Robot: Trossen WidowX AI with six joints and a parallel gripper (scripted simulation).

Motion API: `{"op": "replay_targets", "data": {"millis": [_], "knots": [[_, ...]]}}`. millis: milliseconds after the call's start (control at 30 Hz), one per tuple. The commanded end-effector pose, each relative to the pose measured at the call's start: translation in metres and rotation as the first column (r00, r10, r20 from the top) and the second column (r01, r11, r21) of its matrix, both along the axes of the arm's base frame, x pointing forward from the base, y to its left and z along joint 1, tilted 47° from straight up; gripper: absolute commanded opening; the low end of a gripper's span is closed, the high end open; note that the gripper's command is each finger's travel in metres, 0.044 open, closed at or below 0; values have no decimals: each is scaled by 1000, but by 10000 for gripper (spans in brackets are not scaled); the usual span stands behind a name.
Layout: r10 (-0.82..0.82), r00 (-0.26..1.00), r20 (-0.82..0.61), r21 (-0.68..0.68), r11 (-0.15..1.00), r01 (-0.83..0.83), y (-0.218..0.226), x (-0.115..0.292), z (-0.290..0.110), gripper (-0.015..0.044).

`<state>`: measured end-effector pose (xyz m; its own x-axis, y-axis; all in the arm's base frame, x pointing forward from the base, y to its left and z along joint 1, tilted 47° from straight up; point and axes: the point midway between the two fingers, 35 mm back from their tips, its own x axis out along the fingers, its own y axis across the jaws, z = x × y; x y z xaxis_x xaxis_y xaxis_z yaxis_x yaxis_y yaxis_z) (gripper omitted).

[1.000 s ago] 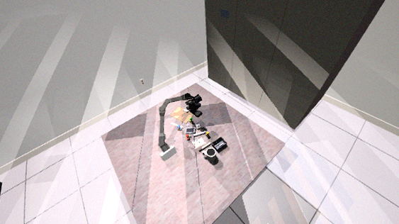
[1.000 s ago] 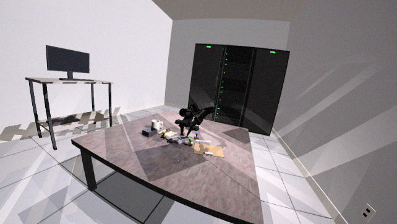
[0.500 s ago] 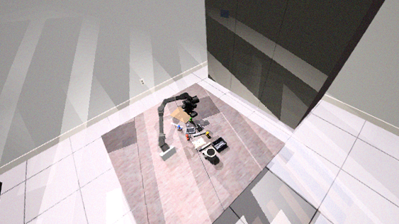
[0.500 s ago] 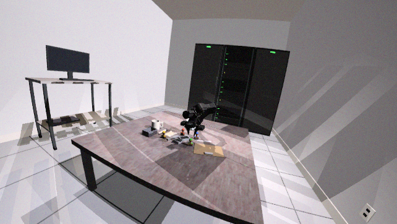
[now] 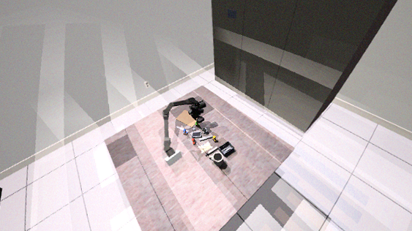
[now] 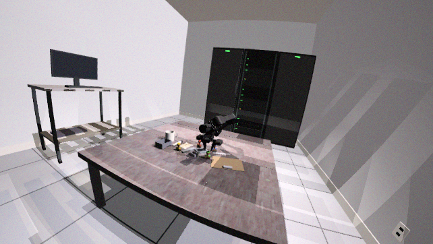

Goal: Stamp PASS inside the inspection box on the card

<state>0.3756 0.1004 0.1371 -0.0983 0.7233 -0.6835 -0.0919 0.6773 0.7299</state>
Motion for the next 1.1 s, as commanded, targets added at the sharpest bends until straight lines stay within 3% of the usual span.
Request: {"op": "replay_targets", "data": {"millis": [0,933,1067], "knots": [[-1,1000,-1,4,1000,1,6,-1,-4,222],[-1,1000,-1,8,1000,1,36,-7,-32,222],[1,1000,-1,5,1000,-1,34,-7,-31,195]]}}
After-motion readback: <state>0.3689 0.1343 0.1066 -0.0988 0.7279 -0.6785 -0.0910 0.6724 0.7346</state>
